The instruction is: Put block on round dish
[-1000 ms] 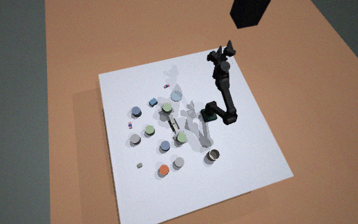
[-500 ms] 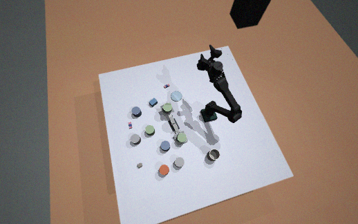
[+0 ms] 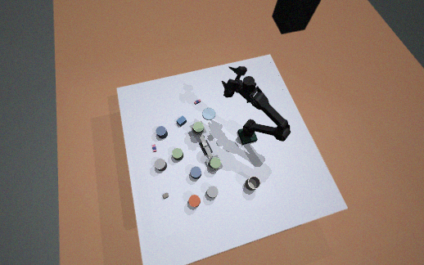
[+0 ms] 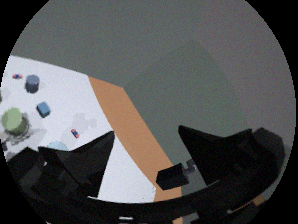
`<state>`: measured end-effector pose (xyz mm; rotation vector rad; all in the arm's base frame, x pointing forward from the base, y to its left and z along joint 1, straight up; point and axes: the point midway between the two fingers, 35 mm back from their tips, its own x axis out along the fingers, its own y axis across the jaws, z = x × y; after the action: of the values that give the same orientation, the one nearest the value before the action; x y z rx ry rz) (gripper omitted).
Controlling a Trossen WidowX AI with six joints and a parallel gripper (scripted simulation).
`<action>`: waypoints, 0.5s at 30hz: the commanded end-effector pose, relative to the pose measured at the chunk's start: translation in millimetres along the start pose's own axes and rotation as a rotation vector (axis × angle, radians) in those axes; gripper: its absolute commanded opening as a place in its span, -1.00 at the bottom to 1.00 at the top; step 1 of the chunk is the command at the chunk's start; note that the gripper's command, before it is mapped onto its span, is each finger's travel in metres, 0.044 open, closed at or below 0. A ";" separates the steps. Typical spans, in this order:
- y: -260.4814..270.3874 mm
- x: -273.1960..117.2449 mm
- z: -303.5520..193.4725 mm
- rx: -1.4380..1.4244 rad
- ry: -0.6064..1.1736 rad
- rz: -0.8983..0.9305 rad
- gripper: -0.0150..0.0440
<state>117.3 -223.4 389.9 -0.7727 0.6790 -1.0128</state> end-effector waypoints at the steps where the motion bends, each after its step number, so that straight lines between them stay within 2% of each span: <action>1: 25.4 -0.9 7.3 0.032 -0.045 0.106 1.00; 15: 122.5 -30.7 33.2 0.135 -0.174 0.556 1.00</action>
<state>183.9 -160.9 323.8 -0.5485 0.6181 -0.5437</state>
